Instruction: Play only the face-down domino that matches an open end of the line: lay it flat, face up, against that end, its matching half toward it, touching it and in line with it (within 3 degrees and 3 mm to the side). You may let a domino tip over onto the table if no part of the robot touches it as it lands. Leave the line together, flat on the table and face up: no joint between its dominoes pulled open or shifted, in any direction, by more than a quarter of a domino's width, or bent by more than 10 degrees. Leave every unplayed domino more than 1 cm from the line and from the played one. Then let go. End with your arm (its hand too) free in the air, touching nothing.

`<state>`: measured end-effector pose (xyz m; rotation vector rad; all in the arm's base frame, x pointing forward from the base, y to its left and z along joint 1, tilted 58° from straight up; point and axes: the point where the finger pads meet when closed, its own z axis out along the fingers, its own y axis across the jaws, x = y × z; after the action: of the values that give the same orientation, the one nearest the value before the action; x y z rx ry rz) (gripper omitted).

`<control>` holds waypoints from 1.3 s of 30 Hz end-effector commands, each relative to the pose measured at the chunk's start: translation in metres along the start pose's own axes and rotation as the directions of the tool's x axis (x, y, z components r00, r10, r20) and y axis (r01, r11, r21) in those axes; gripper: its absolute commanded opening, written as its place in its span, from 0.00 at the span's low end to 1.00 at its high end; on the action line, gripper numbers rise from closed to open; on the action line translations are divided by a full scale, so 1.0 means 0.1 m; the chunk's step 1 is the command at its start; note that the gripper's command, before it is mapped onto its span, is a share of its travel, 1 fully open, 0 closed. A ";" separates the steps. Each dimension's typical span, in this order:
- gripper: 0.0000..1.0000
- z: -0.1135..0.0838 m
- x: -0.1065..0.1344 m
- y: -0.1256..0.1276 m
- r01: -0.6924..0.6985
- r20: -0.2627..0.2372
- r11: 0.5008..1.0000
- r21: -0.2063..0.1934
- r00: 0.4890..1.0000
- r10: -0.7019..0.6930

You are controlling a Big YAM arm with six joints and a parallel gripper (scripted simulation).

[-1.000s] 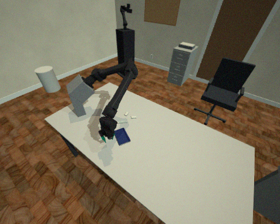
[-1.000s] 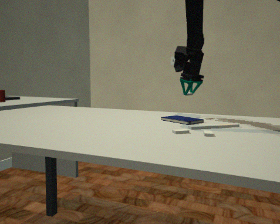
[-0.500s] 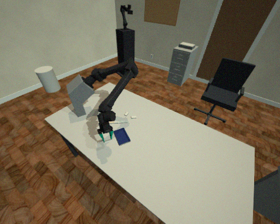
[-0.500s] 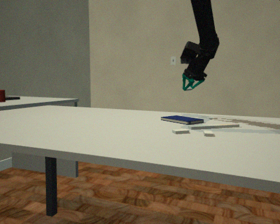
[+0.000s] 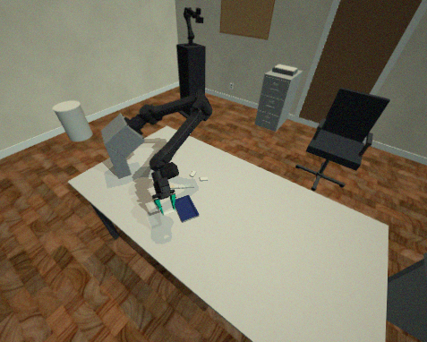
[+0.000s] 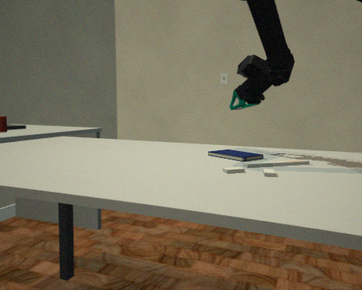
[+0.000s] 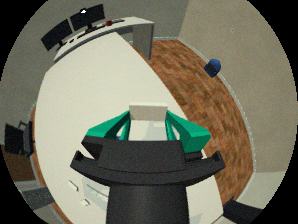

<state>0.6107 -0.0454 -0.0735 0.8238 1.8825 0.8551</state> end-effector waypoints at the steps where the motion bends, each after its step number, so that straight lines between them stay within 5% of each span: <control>1: 0.48 0.14 0.36 0.29 -0.035 0.064 0.997 -0.070 0.997 0.039; 2: 0.48 0.15 0.38 0.33 -0.037 0.101 0.996 -0.075 0.994 0.045; 9: 0.48 0.15 0.38 0.33 -0.037 0.101 0.996 -0.075 0.994 0.045; 19: 0.48 0.13 0.46 0.21 -0.035 0.438 0.995 -0.092 0.896 0.072; 26: 0.48 0.13 0.46 0.21 -0.035 0.438 0.995 -0.092 0.896 0.072; 27: 0.48 0.09 0.42 0.08 -0.036 0.432 0.998 -0.052 0.900 0.055; 39: 0.48 0.13 0.46 0.28 -0.017 0.437 0.994 -0.110 0.897 0.064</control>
<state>0.6065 0.0015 -0.0868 0.9328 1.4391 0.6876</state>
